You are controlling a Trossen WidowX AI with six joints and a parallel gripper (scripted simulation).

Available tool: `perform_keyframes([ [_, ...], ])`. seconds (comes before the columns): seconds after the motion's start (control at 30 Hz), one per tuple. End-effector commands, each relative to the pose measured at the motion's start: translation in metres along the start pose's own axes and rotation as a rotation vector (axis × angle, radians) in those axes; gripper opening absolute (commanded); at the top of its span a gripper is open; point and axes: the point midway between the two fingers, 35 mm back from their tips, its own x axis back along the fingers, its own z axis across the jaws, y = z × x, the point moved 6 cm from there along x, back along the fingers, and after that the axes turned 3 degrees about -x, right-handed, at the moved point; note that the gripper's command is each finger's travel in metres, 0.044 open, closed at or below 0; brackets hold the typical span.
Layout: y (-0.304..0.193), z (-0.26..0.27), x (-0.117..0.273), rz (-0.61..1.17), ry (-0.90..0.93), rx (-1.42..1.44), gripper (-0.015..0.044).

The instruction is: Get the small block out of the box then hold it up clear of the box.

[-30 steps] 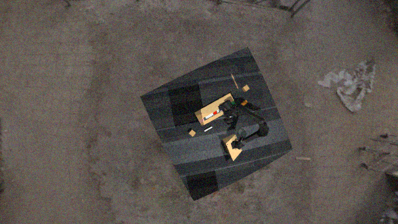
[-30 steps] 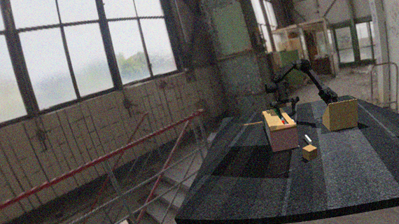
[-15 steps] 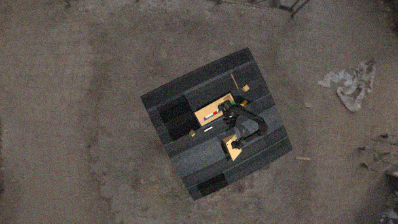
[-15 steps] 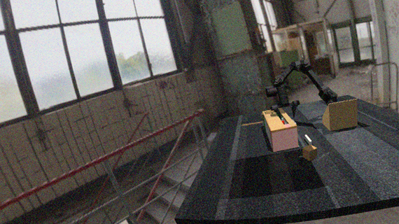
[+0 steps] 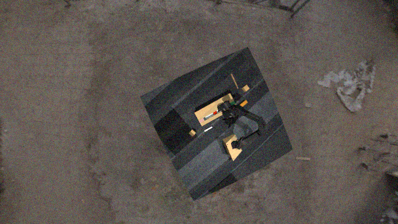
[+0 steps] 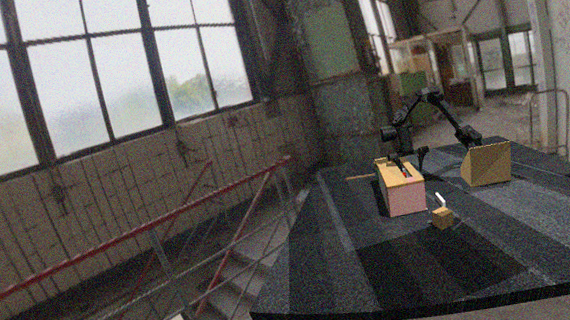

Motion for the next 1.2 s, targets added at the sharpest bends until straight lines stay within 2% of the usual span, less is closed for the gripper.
perform_keyframes([
  [0.0, -0.01, 0.0, -0.004, 0.001, 0.001, 0.002, 0.04],
  [1.17, -0.092, -0.005, -0.033, 0.007, 0.001, 0.002, 0.04],
])
